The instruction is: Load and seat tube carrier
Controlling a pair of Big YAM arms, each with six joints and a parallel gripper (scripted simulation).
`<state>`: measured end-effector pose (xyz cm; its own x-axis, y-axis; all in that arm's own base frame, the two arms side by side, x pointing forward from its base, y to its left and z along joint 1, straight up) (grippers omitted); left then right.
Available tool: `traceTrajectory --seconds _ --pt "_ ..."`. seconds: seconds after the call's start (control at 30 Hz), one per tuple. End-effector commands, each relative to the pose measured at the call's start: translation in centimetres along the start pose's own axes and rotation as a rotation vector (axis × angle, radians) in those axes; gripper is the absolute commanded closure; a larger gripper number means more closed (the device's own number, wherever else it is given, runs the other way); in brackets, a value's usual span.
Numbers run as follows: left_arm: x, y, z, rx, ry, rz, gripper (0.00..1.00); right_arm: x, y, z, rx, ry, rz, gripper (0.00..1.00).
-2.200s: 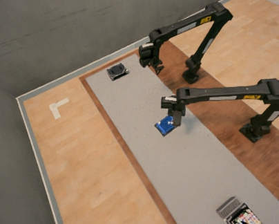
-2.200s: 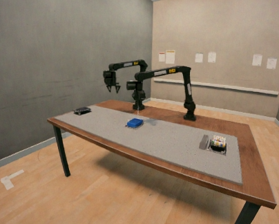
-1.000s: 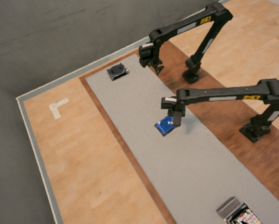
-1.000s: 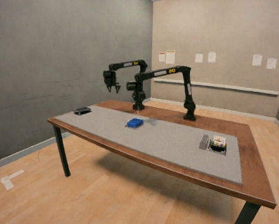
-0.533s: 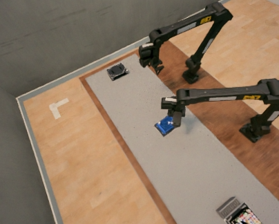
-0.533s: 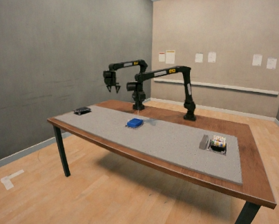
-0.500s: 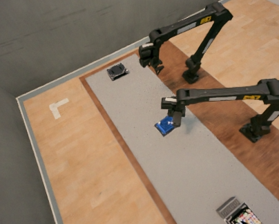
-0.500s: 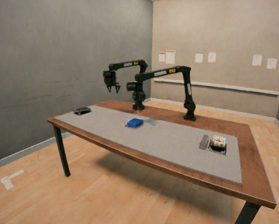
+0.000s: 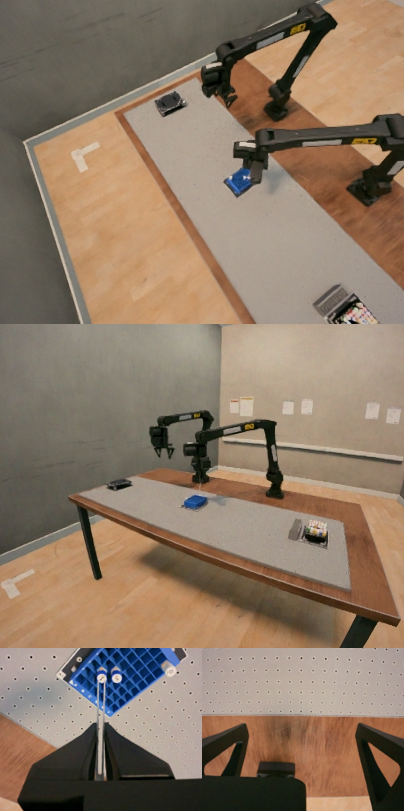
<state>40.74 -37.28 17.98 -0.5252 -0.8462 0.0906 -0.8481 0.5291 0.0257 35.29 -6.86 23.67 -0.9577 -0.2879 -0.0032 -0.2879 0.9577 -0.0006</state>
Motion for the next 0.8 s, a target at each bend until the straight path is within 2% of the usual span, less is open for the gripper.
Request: traceTrajectory --seconds 0.0,0.77 --pt "-0.98 -0.36 1.17 -0.008 0.001 -0.008 0.93 -0.73 -0.3 -1.21 0.016 -0.029 0.013 0.0" --pt "-1.0 -0.36 1.36 -0.006 0.002 -0.008 0.93 -0.73 -0.3 -1.21 0.016 -0.029 0.013 0.0"
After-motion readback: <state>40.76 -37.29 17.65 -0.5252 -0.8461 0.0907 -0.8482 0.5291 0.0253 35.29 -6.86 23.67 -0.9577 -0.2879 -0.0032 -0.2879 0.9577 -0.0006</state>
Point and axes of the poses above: on each arm, the point where the finger pads meet when closed, its own z axis out along the fingers, its own y axis across the jaws, x = y × z, the point moved 2 cm from there along -z, back along the fingers, and after that the axes turned 14 degrees about -z, right-handed, at the moved point
